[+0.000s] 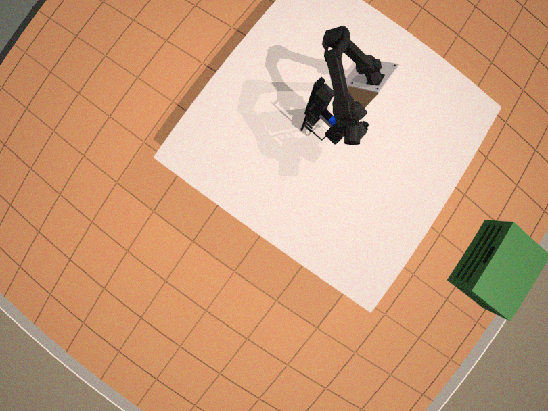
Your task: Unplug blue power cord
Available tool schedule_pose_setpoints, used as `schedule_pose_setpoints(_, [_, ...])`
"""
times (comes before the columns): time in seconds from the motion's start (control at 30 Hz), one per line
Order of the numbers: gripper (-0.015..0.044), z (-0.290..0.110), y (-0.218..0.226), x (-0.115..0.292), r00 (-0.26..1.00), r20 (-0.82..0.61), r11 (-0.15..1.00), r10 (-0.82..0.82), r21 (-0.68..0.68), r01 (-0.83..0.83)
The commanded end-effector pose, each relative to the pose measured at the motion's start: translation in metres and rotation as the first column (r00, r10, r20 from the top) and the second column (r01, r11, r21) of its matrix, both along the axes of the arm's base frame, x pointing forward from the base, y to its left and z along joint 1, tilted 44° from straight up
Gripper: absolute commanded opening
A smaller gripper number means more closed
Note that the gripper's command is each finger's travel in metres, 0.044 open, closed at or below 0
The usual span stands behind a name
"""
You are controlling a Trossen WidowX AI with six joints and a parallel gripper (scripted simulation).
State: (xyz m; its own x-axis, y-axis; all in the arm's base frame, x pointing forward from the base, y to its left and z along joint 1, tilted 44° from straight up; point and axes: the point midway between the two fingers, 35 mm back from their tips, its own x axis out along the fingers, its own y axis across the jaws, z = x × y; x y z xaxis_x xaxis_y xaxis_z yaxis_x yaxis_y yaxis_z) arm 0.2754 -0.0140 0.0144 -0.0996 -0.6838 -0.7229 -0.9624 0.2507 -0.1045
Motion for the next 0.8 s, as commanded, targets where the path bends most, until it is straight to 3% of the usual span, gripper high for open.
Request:
schedule_pose_setpoints(0.0, [0.0026, 0.0, 0.0, 0.0, 1.0, 0.0, 1.0, 0.0, 0.0, 0.0])
schedule_pose_setpoints(0.17, [0.0157, 0.0, 0.0, 0.0, 1.0, 0.0, 1.0, 0.0, 0.0, 0.0])
schedule_pose_setpoints(0.77, [0.016, 0.0062, 0.0053, 0.0008, 1.0, -0.002, 1.0, 0.017, 0.0, -0.017])
